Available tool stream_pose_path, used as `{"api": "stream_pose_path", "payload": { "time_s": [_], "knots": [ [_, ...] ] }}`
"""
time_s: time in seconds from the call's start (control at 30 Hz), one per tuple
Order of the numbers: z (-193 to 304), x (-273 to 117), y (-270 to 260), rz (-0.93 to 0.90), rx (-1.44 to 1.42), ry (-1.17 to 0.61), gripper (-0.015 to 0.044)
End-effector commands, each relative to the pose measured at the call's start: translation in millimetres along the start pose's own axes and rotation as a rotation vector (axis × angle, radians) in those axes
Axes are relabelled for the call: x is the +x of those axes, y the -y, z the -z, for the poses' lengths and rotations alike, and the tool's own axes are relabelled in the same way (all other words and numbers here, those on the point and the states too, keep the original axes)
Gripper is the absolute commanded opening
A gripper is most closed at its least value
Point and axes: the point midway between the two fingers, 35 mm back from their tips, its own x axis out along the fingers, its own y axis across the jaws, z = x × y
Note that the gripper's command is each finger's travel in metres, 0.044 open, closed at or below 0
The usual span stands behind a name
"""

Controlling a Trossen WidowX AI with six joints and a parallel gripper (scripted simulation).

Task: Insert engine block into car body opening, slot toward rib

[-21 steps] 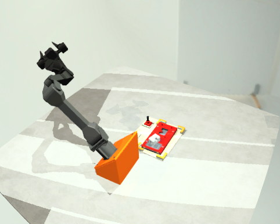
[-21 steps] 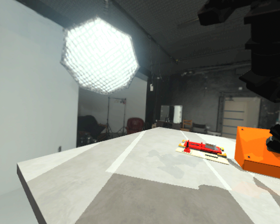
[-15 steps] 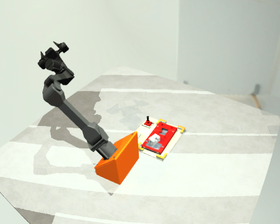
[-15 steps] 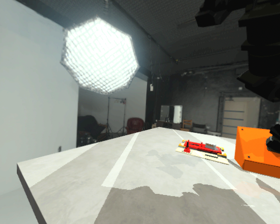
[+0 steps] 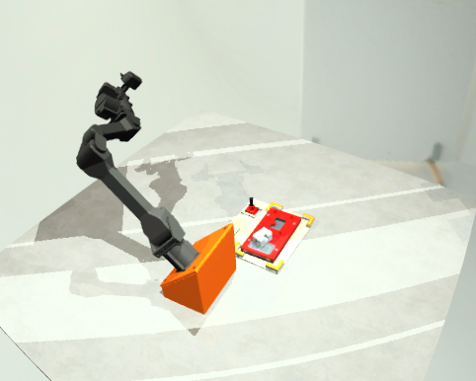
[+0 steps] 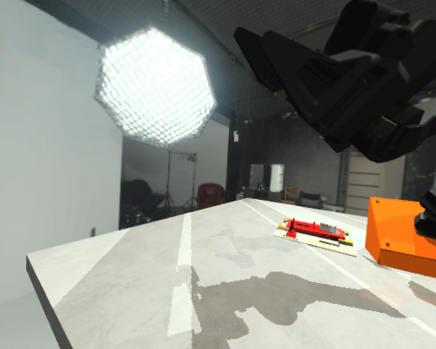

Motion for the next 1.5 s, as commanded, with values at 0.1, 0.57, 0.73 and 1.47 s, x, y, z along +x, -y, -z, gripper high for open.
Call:
{"api": "stream_pose_path", "payload": {
  "time_s": [0.1,0.57,0.73,1.47],
  "knots": [
    [57.9,-10.4,32.3,0.041,-0.115,-0.191,0.0440],
    [148.7,-50.1,92.1,0.052,-0.356,-0.533,0.0440],
    [182.0,-75.7,117.5,0.037,-0.442,-0.680,0.0440],
    [286.7,-254.6,215.8,-0.183,-0.625,-1.356,0.0440]
  ]
}}
